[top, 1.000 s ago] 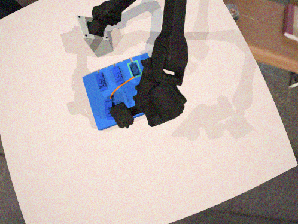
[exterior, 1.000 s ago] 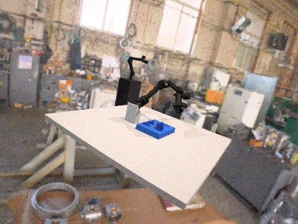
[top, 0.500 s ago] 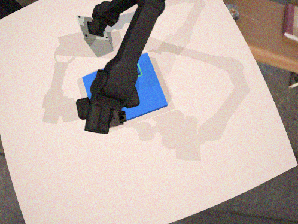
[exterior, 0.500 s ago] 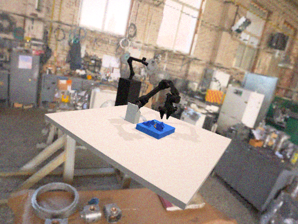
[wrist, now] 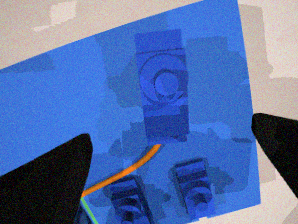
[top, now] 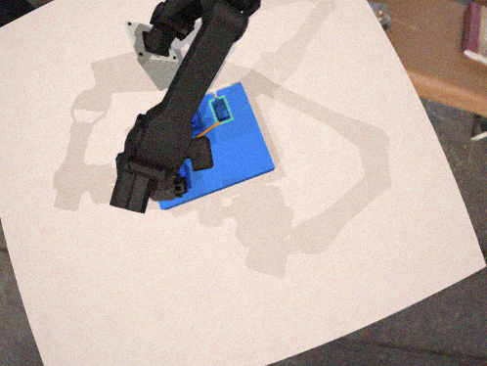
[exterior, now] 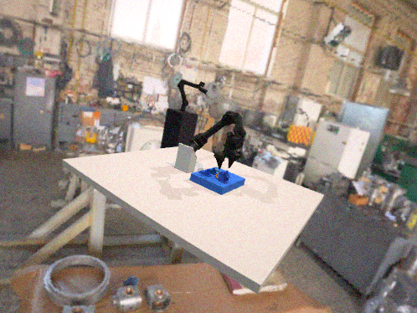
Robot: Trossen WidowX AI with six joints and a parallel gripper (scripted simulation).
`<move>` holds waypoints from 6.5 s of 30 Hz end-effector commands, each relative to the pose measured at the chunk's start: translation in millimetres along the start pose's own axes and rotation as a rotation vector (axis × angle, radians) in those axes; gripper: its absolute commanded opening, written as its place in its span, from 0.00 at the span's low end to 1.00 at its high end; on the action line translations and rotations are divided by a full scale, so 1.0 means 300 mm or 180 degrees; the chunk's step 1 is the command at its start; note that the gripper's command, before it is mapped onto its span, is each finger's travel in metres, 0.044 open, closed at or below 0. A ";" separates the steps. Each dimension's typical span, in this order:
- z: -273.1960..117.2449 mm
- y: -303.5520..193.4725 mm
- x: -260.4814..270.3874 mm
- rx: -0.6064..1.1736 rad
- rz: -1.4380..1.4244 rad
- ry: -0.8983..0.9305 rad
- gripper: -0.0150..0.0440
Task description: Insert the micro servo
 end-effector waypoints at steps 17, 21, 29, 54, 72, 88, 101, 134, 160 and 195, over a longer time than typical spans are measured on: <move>0.113 -0.008 0.002 0.0029 0.0027 0.0028 1.00; 0.117 -0.008 0.002 0.0029 0.0027 0.0028 0.91; 0.117 -0.008 0.002 0.0029 0.0027 0.0028 0.56; 0.016 -0.037 0.005 0.0030 0.0029 0.0024 0.25; 0.015 -0.108 0.096 0.0035 0.0033 0.0028 0.25; 0.012 -0.169 0.418 0.0040 0.0035 0.0044 0.25; 0.012 -0.176 0.448 0.0037 -0.0436 0.0049 0.25; 0.008 -0.531 0.378 0.0053 -0.0533 0.0048 0.25; 0.075 -0.535 0.379 0.0053 -0.0534 0.0051 0.25; 0.172 -0.538 0.381 0.0053 -0.0535 0.0056 0.25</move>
Point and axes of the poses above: the point midway between the two fingers, 35 mm back from their tips, its own z axis out along the fingers, its own x axis across the jaws, y = z × x, the point moved 3 cm from there along -z, back along the fingers, and after that the axes turned 1 degree about z, right-handed, at the moved point
